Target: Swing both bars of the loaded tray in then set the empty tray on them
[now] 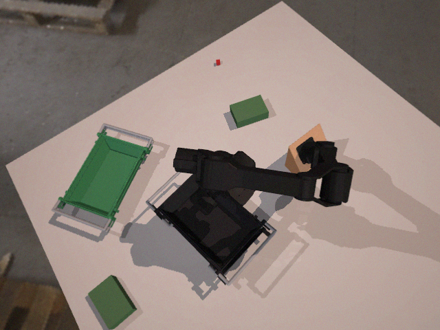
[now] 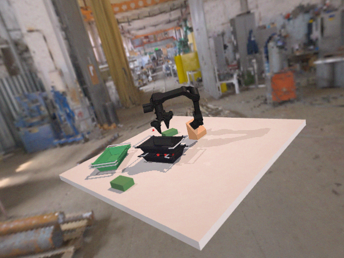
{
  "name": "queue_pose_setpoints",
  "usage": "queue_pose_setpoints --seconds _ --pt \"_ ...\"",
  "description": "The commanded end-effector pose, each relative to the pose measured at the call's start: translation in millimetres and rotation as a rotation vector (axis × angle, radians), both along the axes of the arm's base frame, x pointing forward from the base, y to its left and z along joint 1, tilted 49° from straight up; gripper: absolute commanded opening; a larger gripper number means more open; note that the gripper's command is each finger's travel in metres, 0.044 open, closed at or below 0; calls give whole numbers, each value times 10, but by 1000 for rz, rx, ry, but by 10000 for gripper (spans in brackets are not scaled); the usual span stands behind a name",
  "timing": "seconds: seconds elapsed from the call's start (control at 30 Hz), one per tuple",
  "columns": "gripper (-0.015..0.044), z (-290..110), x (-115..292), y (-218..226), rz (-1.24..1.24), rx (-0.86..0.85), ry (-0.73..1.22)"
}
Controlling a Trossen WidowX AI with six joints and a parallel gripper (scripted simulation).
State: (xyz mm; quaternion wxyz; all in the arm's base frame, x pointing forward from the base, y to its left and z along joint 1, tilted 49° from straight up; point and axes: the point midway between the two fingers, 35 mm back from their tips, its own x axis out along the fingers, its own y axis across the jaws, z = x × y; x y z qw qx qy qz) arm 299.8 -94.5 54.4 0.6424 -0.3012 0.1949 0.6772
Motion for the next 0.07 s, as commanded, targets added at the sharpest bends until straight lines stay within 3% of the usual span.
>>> queue_pose_setpoints --seconds 0.0,0.03 --pt "440 136 -24 -144 7 -4 -2" --pt "440 136 -24 -144 7 -4 -2"
